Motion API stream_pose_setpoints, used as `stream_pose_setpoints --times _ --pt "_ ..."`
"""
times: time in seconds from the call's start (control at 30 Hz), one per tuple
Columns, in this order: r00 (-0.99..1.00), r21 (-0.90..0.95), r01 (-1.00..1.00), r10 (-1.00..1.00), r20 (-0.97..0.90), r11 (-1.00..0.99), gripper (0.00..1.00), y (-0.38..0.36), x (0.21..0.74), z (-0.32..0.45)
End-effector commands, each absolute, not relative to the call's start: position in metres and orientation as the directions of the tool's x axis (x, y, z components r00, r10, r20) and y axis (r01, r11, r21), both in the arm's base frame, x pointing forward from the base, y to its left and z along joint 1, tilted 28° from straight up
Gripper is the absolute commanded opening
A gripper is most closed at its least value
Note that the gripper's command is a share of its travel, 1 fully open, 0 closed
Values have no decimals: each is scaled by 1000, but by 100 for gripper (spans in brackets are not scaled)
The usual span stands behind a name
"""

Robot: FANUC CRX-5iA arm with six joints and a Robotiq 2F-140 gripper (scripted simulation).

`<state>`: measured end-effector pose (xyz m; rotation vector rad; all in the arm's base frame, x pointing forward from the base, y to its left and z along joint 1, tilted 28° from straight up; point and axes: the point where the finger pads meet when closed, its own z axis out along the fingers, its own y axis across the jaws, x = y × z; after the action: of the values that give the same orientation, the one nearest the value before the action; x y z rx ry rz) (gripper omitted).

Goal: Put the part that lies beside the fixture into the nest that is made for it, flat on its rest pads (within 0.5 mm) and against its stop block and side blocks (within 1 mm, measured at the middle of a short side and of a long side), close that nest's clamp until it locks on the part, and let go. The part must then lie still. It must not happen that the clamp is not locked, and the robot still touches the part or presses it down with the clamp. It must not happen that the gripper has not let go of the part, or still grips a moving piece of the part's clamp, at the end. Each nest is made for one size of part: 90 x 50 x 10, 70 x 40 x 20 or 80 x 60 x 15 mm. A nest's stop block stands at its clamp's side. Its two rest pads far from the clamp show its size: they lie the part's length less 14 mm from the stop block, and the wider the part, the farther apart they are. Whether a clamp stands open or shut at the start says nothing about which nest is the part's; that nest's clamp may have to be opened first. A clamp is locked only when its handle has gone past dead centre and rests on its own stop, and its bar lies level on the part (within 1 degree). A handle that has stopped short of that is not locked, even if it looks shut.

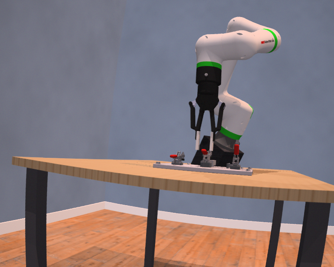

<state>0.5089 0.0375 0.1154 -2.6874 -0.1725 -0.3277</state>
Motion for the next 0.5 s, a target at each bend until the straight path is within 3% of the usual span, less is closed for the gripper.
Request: stream_pose_setpoints --times 0.0,0.47 --pt "964 -397 170 70 255 -902 28 33 507 124" --pt "964 -397 170 70 255 -902 28 28 505 135"
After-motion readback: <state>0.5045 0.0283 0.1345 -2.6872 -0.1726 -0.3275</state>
